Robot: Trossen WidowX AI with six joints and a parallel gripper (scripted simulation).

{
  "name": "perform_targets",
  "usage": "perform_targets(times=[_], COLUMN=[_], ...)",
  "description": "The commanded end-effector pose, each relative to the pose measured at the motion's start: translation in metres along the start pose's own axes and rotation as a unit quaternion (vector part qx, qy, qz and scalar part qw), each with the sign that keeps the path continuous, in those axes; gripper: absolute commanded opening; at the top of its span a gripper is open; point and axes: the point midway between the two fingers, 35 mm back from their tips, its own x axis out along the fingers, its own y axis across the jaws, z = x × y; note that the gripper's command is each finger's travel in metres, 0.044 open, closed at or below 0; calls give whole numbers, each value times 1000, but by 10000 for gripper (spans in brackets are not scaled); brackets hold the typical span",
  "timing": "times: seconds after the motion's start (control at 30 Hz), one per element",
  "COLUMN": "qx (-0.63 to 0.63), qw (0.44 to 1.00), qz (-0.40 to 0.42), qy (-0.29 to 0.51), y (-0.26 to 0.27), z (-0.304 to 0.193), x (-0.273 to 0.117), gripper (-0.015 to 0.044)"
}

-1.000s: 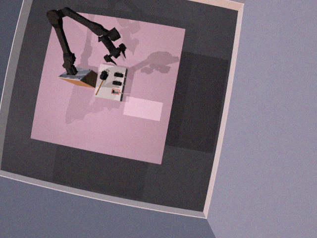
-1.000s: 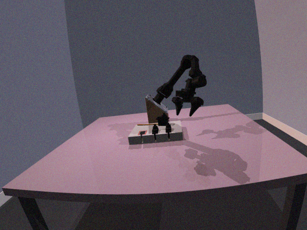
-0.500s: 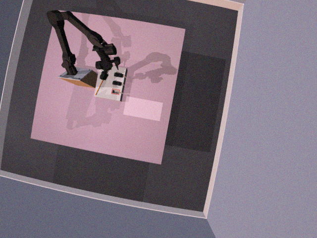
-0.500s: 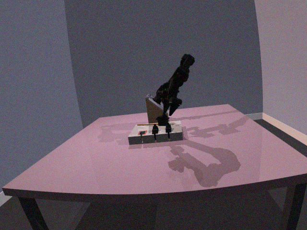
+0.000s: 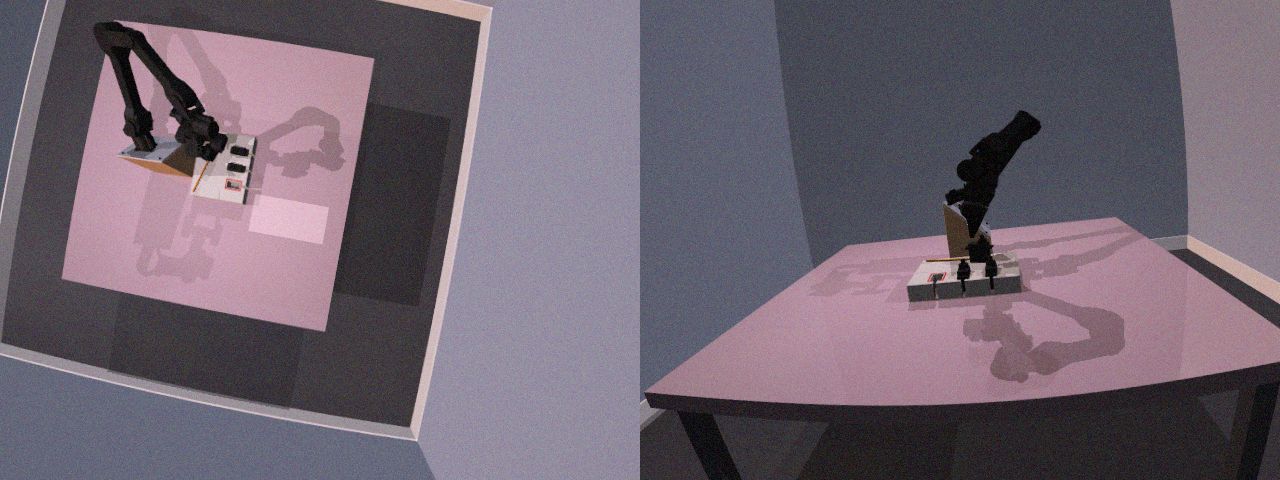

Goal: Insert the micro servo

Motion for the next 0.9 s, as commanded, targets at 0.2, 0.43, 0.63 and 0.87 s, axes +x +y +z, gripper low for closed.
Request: perform_targets(times=[0.2,0.43,0.63,0.87], qx=[136,158,158,158], qw=[987,983,983,983], qz=[-26,-29,-29,-29], qy=[75,88,88,88], y=[-33,-38,-38,-39], z=[14,15,11,10], x=[0,1,24,28], gripper=[440,440,440,440])
